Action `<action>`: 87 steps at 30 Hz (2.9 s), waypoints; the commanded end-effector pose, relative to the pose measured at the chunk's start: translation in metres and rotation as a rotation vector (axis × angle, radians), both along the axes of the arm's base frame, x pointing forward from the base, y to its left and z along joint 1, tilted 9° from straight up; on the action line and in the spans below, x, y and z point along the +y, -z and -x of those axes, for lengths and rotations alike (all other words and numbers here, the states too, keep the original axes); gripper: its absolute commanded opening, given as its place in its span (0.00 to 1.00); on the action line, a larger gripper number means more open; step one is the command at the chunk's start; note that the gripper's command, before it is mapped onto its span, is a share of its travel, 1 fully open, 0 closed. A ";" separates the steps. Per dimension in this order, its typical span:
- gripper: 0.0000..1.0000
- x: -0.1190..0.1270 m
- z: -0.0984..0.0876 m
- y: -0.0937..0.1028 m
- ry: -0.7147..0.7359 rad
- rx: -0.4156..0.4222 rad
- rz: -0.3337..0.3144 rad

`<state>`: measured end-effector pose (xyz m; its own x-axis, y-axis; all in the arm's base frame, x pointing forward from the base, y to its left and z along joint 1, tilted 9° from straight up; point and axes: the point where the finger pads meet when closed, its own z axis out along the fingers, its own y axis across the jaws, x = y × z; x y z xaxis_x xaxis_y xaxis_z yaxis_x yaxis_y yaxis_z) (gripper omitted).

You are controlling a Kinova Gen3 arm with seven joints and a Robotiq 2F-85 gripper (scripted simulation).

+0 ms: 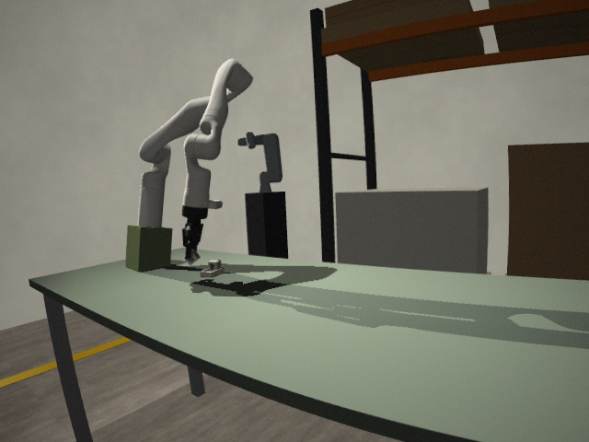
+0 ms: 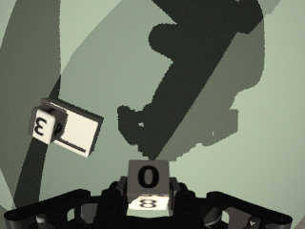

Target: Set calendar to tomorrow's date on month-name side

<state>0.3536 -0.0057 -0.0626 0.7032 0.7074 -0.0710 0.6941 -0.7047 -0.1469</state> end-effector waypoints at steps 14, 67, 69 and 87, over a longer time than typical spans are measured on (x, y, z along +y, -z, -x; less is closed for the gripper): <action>0.28 -0.005 -0.001 -0.004 0.034 -0.100 -0.089; 0.28 -0.006 0.006 -0.004 0.048 -0.170 -0.171; 0.28 -0.006 0.006 -0.003 0.050 -0.176 -0.181; 0.28 -0.005 0.006 -0.003 0.063 -0.243 -0.250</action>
